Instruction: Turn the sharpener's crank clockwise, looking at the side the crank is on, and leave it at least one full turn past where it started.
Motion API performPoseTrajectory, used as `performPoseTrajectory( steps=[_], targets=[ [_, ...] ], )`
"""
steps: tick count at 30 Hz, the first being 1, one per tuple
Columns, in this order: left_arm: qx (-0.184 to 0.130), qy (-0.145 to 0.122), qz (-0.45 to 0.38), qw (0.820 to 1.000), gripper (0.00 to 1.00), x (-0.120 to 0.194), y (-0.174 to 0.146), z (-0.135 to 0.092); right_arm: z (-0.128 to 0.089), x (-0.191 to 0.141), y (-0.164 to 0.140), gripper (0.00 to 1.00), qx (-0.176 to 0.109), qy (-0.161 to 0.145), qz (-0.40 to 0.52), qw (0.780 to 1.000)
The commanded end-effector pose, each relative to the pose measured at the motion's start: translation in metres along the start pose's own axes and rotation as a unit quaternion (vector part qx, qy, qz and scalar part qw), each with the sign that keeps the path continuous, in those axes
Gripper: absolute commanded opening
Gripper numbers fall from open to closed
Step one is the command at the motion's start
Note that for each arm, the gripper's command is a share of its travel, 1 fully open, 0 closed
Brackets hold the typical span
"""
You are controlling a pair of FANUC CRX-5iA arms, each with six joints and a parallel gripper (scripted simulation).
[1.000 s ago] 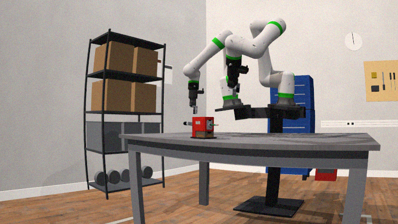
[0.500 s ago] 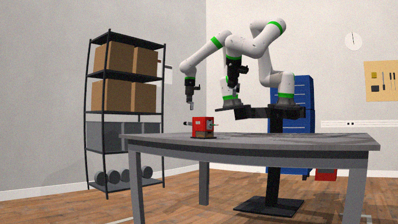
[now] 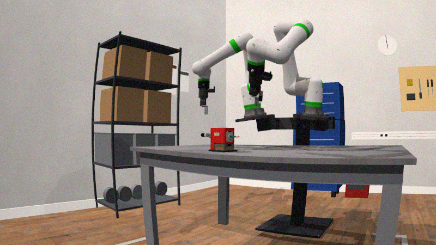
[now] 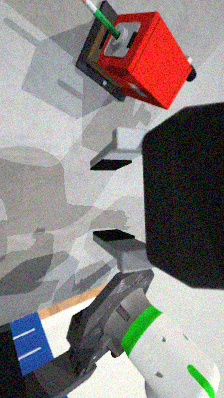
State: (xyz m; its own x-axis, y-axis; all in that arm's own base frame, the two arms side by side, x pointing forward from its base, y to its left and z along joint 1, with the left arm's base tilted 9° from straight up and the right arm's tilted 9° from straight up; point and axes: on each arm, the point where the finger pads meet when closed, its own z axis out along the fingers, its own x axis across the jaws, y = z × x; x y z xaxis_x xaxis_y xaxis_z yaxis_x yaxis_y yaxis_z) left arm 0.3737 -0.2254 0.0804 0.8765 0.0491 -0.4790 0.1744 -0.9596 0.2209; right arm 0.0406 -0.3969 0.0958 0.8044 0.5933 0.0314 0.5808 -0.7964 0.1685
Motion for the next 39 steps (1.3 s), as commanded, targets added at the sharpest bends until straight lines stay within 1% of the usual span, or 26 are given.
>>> performPoseTrajectory(
  steps=[1, 10, 12, 27, 29, 39],
  targets=[
    [-0.001, 0.001, 0.001, 1.0, 1.0, 0.0, 0.001, -0.001, -0.017, -0.006, 0.01, 1.0, 0.001, -0.003, 0.021, 1.0],
    [-0.001, 0.001, 0.001, 1.0, 1.0, 0.0, 0.001, -0.001, -0.058, -0.019, 0.03, 1.0, 0.004, -0.009, 0.075, 0.997],
    [-0.001, 0.001, 0.001, 1.0, 1.0, 0.0, 0.001, -0.001, -0.058, -0.019, 0.03, 1.0, 0.004, -0.009, 0.075, 0.997],
    [-0.001, 0.001, 0.001, 1.0, 1.0, 0.0, 0.001, -0.001, -0.129, -0.04, 0.053, 1.0, 0.007, -0.022, 0.164, 0.986],
    [-0.001, 0.001, 0.001, 1.0, 1.0, 0.0, 0.001, -0.001, -0.129, -0.04, 0.053, 1.0, 0.007, -0.022, 0.164, 0.986],
    [-0.001, 0.001, 0.001, 1.0, 1.0, 0.0, 0.001, -0.001, -0.172, -0.051, 0.06, 1.0, 0.009, -0.03, 0.216, 0.976]
  ],
)
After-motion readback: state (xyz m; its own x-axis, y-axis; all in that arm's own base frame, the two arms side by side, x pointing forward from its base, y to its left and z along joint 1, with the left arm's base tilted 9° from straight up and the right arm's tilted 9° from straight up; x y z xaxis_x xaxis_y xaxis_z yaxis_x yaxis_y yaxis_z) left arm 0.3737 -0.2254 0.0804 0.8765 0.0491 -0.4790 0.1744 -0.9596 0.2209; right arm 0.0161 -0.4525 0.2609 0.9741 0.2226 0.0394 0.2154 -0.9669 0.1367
